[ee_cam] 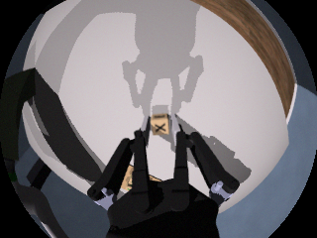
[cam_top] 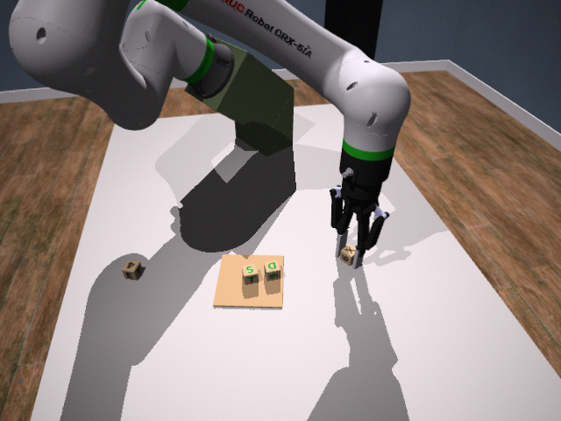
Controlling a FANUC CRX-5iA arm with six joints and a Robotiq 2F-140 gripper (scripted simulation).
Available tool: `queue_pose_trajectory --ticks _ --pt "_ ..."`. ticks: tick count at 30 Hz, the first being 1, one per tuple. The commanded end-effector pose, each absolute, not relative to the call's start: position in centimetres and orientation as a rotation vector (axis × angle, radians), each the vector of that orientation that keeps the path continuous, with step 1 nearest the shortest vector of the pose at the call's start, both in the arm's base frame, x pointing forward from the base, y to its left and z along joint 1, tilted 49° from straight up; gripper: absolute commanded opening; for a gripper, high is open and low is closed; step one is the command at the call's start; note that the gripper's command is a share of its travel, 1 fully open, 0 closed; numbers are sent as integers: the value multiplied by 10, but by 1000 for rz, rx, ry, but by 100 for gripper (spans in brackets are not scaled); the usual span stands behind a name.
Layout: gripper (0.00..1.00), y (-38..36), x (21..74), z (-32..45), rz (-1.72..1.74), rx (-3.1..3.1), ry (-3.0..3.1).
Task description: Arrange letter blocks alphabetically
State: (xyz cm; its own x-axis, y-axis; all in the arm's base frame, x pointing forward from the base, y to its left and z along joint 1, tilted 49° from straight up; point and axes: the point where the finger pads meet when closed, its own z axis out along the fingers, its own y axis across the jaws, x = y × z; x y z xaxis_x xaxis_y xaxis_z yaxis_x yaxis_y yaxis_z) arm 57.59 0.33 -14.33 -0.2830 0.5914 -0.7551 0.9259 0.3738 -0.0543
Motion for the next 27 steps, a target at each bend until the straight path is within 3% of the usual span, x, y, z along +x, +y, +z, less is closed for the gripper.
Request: queue_pose_trajectory --ticks 1,9,10,27 --pt "28 4 576 -143 -661 1305 1987" --pt "28 4 576 -143 -661 1305 1987" --pt "16 4 576 -143 -661 1305 1987" --pt "16 4 576 -143 -661 1305 1987"
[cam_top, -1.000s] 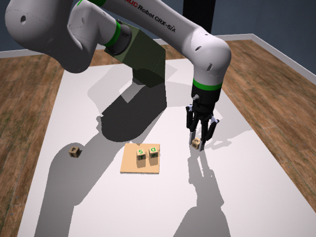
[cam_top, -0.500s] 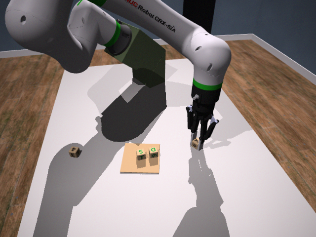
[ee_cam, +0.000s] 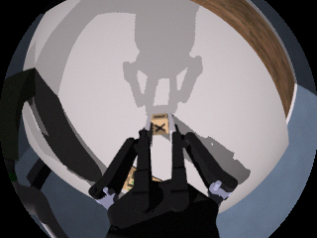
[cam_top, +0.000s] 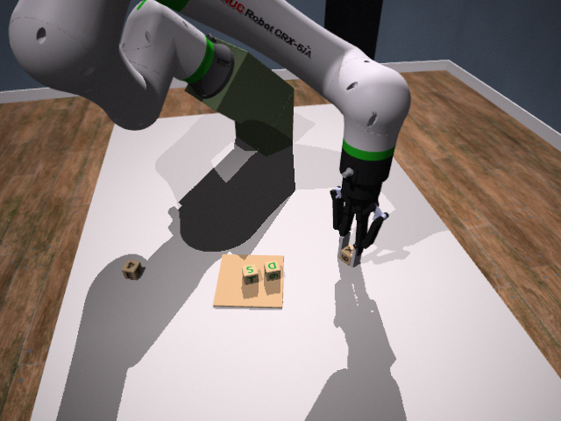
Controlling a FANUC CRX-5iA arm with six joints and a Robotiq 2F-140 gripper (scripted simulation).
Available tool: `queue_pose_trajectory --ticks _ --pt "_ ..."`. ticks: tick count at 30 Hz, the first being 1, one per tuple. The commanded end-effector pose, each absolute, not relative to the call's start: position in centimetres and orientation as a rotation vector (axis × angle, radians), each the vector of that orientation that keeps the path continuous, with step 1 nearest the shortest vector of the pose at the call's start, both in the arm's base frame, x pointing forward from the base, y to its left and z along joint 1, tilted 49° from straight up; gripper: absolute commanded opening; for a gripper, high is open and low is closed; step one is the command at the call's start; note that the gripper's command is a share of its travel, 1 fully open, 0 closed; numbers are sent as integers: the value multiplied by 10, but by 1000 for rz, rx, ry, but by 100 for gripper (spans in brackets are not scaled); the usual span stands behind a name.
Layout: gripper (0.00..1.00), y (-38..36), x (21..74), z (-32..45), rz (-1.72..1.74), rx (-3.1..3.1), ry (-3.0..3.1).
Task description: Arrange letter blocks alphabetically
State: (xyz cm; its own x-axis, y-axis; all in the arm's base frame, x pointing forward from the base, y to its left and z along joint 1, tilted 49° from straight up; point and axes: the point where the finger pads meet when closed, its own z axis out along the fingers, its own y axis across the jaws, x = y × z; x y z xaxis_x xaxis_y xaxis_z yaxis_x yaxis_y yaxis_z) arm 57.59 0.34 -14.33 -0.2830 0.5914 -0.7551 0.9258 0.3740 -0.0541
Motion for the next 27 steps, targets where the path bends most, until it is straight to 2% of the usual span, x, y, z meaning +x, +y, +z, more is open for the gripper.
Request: queue_pose_trajectory --ticks 1,27 --pt "16 4 576 -143 -661 1305 1987" --pt "16 22 569 -126 -661 1305 1987"
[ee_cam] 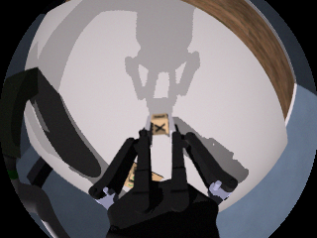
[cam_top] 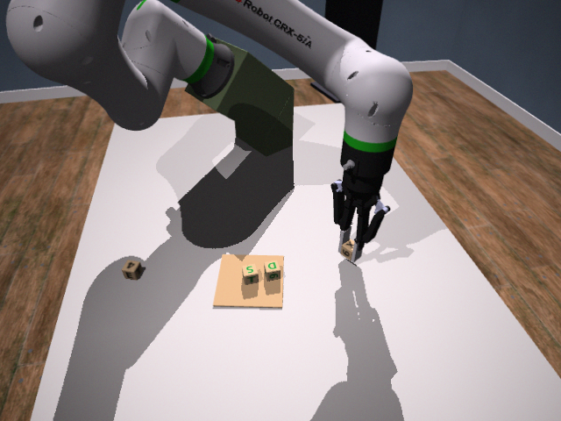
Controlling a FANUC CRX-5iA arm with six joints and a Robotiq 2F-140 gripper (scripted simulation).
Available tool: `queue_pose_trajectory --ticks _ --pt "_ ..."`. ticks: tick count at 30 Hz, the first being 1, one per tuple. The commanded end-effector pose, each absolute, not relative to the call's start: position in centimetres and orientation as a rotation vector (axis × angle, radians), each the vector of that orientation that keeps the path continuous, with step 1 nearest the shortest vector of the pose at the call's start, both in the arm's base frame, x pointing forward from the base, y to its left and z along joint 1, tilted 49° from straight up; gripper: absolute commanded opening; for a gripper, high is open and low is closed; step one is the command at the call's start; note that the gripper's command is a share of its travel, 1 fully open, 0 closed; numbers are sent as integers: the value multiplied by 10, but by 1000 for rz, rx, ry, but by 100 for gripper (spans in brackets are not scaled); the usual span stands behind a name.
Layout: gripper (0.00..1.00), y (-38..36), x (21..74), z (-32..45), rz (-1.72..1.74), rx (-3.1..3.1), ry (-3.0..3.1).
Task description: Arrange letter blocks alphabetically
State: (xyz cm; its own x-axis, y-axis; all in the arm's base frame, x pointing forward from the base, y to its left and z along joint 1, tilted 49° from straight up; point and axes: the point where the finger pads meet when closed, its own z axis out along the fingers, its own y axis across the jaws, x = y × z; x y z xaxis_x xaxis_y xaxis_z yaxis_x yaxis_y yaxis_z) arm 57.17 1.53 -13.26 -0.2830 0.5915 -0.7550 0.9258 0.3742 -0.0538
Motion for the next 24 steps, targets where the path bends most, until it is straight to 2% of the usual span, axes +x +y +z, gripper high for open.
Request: queue_pose_trajectory --ticks 1,10,24 --pt "16 27 568 -122 -661 1305 1987" --pt "16 70 553 -83 -661 1305 1987" --pt "16 75 551 -78 -661 1305 1987"
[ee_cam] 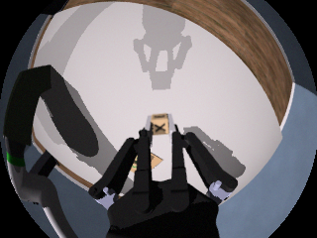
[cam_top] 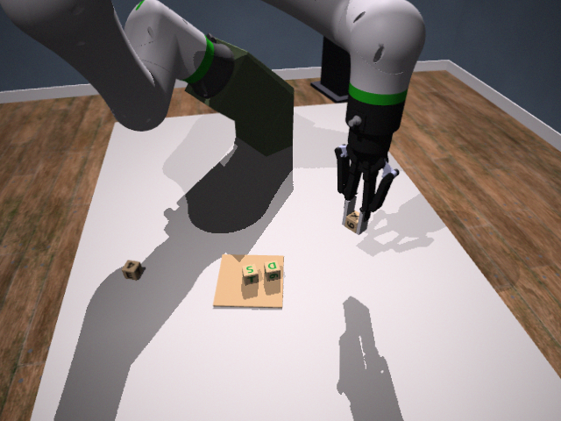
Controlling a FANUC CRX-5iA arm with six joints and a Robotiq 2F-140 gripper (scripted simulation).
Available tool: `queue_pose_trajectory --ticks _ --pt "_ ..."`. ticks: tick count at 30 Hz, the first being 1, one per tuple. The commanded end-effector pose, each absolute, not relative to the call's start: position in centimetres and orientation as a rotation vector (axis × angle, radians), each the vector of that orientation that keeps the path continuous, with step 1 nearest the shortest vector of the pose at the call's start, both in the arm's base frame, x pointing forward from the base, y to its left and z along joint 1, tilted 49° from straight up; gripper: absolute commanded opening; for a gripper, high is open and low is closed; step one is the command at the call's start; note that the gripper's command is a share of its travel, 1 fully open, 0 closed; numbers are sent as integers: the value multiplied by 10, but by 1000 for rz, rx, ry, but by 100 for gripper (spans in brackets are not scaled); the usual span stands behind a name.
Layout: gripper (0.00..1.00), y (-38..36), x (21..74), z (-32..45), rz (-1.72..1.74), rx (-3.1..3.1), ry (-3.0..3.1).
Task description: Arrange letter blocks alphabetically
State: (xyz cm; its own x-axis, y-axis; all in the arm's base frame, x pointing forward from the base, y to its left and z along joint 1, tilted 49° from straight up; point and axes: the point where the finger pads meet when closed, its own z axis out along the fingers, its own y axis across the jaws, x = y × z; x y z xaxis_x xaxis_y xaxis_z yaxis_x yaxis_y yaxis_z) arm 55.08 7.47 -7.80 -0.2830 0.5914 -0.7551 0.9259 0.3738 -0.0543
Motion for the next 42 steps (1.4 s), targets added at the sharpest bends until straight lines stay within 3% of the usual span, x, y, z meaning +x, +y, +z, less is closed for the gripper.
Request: queue_pose_trajectory --ticks 1,42 --pt "16 75 551 -78 -660 1306 1986" --pt "16 17 549 -6 -60 2113 887"
